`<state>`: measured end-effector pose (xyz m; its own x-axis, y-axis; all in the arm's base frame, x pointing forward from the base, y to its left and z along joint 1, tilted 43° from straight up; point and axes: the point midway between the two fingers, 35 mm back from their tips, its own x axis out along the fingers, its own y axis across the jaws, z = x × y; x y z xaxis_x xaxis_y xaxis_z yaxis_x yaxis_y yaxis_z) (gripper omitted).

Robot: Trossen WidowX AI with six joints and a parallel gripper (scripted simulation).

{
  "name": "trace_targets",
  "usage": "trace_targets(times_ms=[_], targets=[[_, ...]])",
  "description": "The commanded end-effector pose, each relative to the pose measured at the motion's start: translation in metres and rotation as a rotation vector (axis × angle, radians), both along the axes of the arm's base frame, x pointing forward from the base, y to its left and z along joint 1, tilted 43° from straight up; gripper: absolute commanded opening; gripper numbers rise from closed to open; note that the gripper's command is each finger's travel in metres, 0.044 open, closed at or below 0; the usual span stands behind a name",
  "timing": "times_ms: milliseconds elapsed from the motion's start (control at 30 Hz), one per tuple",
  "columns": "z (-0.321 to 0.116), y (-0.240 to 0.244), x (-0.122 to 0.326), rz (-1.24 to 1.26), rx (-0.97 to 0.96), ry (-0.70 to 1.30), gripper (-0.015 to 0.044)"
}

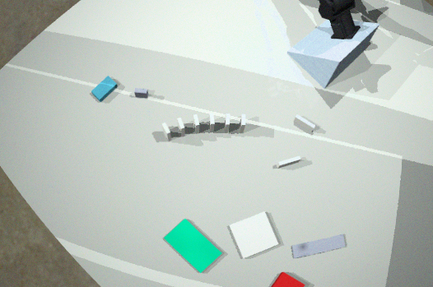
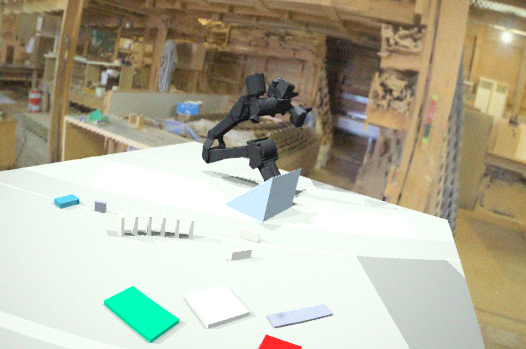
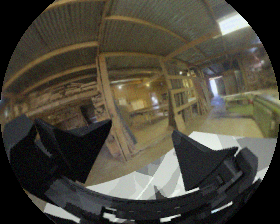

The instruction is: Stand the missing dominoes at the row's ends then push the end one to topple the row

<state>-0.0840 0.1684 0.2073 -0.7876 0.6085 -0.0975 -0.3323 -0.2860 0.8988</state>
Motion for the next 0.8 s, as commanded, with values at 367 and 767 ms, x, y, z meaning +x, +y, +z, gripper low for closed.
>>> trace_targets(times_ms=[367, 767], targets=[[-0.062, 0.067, 0.135, -0.801, -0.799, 0.257, 0.0440], [-0.160, -0.002, 0.276, -1.701, -1.557, 0.451, 0.0440]])
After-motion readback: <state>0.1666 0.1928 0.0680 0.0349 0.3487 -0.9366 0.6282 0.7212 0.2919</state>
